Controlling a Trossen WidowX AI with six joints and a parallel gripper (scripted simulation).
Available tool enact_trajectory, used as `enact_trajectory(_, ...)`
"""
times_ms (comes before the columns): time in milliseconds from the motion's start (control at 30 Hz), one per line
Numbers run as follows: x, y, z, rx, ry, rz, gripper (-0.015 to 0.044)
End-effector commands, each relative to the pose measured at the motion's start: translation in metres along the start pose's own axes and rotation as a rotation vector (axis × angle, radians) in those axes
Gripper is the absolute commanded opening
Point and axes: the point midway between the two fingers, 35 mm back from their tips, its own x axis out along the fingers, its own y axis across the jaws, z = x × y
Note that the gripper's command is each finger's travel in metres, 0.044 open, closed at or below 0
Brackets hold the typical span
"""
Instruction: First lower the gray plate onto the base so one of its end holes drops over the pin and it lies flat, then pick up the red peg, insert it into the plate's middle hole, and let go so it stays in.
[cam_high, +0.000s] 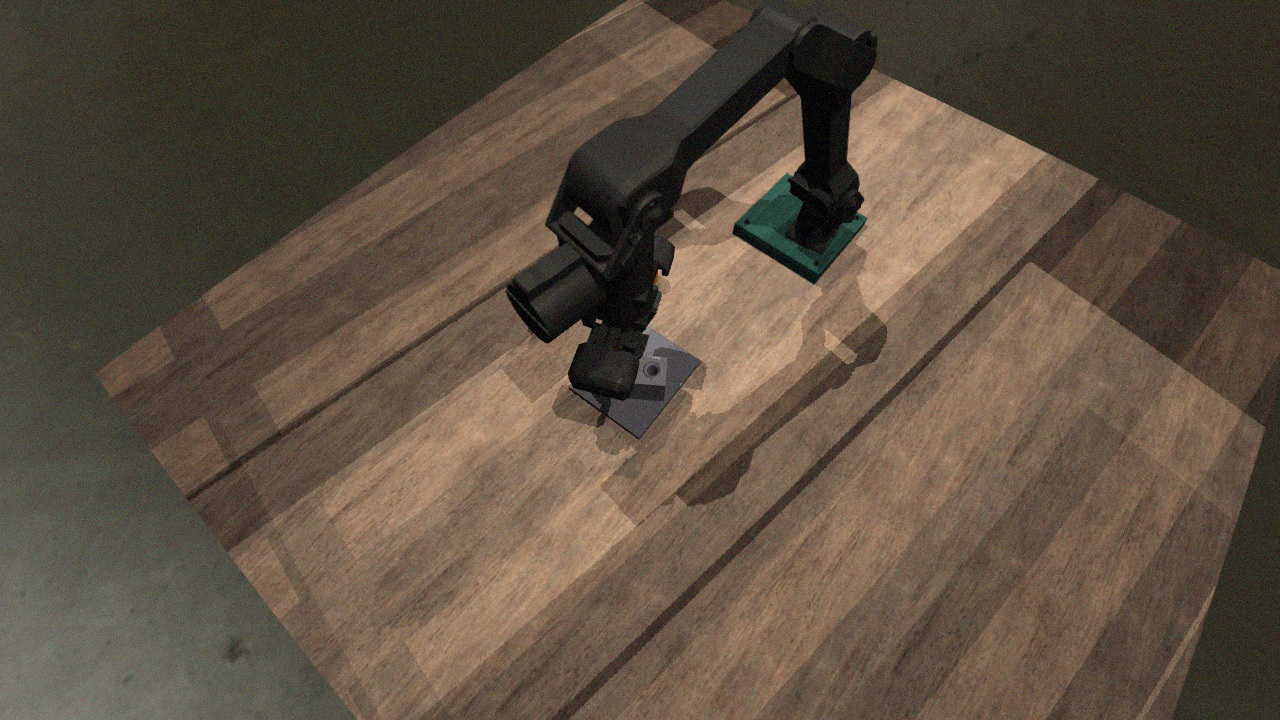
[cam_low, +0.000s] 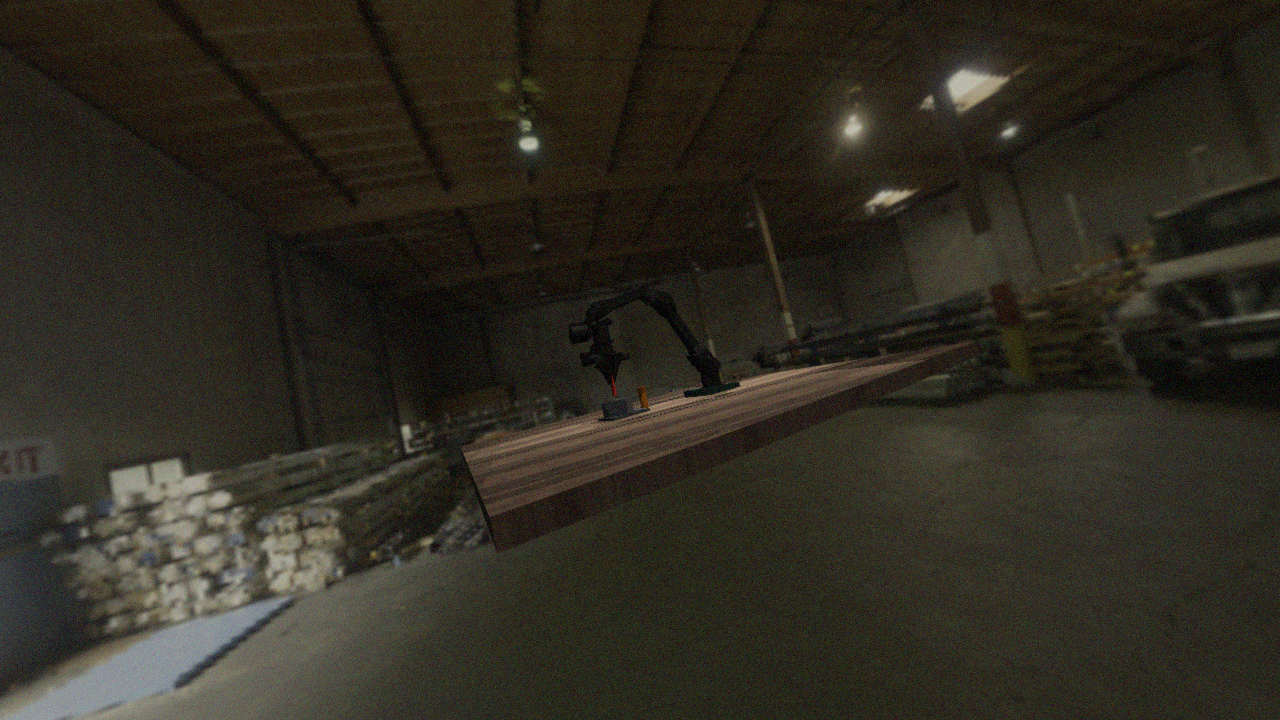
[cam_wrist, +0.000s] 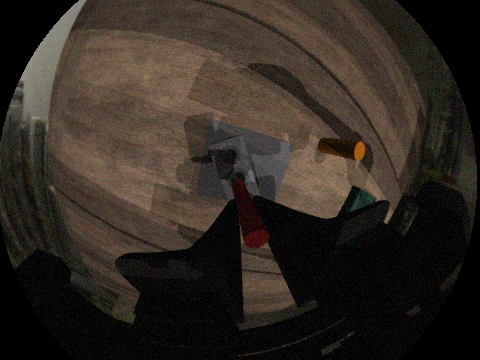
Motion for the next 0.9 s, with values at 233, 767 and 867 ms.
enact_trajectory(233, -0.0005, -0.0002, 0.0010, -0.004, -0.004, -0.002, 0.0000)
enact_trajectory(767, 0.0019, 0.0002, 0.0006, -0.001, -0.002, 0.001, 0.0000)
enact_trajectory(867, 0.0058, -0.0005, 0.0008, -0.001, -0.002, 0.000, 0.0000)
